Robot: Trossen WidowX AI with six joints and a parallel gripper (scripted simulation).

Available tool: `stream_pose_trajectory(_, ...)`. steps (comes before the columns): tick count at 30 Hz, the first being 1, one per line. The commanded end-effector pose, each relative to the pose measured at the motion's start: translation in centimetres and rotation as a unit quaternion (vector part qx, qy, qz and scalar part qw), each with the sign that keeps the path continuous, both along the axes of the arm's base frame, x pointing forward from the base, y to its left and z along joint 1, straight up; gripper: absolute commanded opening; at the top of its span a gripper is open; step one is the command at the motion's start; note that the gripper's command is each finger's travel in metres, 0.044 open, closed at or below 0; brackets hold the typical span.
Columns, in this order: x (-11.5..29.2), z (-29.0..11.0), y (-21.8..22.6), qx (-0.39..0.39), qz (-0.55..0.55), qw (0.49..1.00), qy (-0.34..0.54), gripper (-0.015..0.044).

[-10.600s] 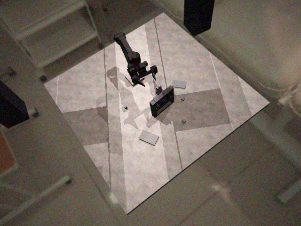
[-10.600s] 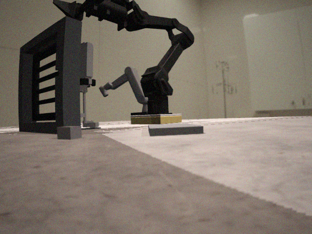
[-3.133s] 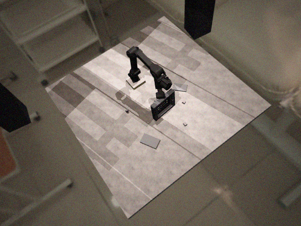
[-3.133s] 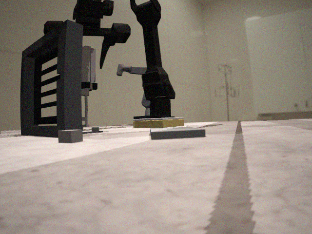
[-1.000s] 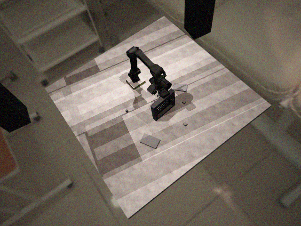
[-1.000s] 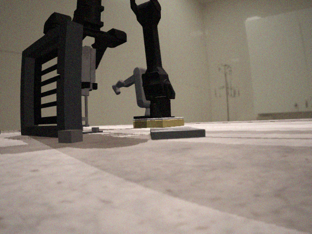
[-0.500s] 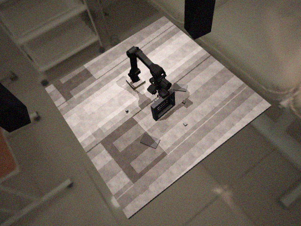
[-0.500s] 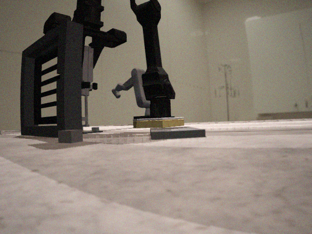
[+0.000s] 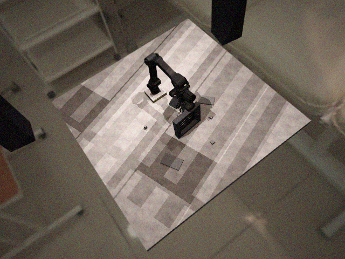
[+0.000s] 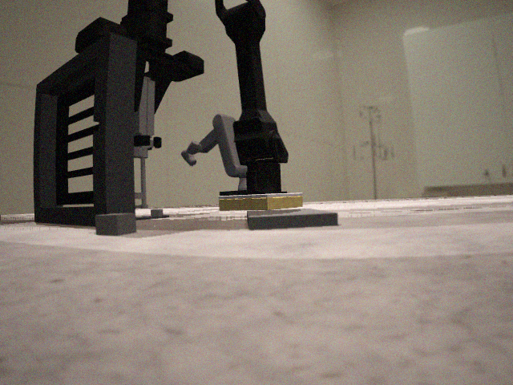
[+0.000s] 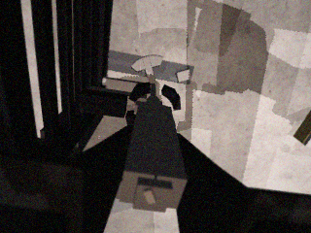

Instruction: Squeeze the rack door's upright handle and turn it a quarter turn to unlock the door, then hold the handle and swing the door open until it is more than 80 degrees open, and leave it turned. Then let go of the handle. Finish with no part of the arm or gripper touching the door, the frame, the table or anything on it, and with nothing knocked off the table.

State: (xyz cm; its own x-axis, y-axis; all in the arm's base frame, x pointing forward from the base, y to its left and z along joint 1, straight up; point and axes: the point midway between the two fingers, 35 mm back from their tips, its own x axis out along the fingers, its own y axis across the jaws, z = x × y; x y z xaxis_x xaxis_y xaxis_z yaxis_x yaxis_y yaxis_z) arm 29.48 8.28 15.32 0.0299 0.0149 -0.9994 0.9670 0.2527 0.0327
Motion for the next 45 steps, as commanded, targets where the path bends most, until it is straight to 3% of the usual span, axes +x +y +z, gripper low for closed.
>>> stream_pose_trajectory(1, -0.3, 0.0, -0.4, -0.003, 0.037, 0.999, 0.0, 0.0024)
stream_pose_trajectory(45, -3.7, -0.2, -6.5, -0.016, 0.398, 0.917, -0.002, 0.0024)
